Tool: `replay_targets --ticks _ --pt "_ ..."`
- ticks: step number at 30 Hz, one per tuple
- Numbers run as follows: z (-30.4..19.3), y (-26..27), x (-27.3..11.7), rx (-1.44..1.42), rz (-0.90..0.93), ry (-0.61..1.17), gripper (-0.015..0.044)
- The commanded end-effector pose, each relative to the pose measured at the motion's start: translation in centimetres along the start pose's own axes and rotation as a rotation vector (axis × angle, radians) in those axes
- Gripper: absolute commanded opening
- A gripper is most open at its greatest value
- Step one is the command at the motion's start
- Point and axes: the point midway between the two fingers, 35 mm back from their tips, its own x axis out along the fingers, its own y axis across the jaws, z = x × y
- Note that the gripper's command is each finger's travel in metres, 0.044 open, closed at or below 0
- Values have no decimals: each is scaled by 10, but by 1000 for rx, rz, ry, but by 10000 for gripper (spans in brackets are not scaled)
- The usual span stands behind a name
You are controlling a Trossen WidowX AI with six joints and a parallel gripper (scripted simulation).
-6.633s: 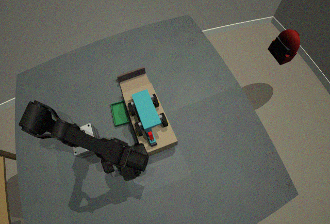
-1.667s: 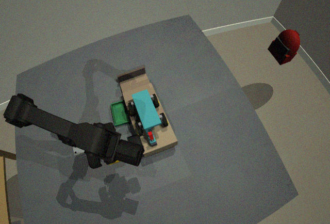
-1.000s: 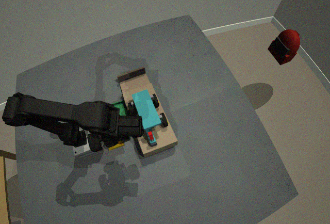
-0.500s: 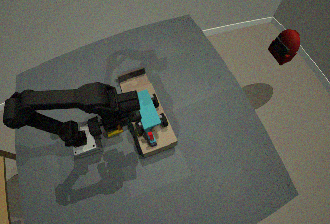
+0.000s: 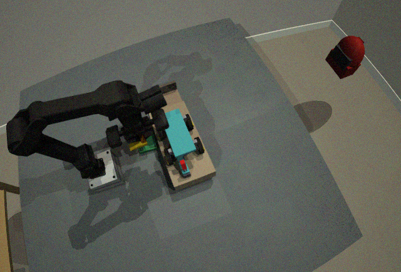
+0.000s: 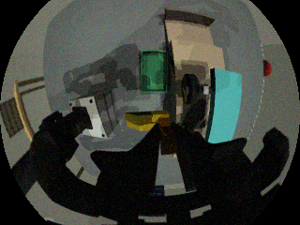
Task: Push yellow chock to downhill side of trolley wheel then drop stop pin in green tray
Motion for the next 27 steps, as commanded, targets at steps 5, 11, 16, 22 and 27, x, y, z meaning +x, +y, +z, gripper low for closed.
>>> replay_targets --ticks 5,11,16,22,27 --pt "31 -6 3 2 1 -6 0" --pt "52 -9 4 1 0 -8 0" --pt "72 -12 6 1 0 -10 0" --pt "96 -17 8 1 0 -12 0" --pt "115 -21 9 1 0 -13 0"
